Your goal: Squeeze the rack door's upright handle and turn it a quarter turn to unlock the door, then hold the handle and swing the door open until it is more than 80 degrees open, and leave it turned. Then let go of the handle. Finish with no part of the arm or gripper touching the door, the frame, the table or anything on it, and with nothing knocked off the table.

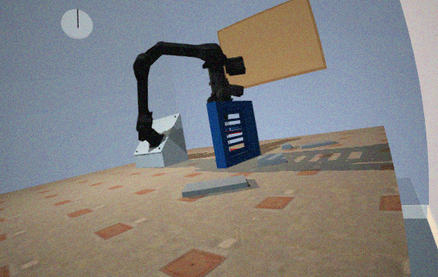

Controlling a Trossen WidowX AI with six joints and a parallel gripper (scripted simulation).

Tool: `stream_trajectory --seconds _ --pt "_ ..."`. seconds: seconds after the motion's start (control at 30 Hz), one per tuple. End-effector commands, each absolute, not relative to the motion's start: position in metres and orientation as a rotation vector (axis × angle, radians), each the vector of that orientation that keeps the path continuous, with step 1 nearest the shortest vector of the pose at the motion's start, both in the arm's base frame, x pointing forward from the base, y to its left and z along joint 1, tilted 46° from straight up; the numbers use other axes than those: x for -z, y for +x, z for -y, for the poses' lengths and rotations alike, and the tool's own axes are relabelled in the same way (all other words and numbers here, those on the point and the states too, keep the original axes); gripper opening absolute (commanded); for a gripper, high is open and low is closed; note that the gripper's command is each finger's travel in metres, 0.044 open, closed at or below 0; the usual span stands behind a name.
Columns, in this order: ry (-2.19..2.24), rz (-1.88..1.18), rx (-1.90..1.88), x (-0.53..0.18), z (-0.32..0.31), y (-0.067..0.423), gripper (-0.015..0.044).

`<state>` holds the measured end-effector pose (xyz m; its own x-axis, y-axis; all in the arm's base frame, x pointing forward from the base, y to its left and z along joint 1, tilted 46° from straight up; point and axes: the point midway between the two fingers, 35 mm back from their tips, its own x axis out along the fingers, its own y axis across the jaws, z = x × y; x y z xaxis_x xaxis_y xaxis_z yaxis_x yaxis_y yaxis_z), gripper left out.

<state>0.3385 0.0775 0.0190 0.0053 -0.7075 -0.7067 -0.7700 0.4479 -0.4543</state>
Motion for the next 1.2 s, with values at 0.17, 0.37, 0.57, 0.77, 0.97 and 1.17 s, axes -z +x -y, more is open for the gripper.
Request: stream_trajectory --seconds 0.17,0.37,0.57,0.77,0.97,1.17 --pt "-1.599 -1.758 -0.486 -0.0187 -0.0778 0.339 0.0024" --pt "-1.798 -1.747 -0.775 -0.0187 -0.0778 0.339 0.0024" --pt "-1.938 -1.718 -1.002 -0.0186 -0.0778 0.339 0.0024" --pt "-1.938 -1.718 -1.002 -0.0186 -0.0778 0.339 0.0024" --pt "-1.938 -1.718 -1.002 -0.0186 -0.0778 0.339 0.0051" --pt "-1.938 -1.718 -1.002 -0.0186 -0.0778 0.339 0.0208"
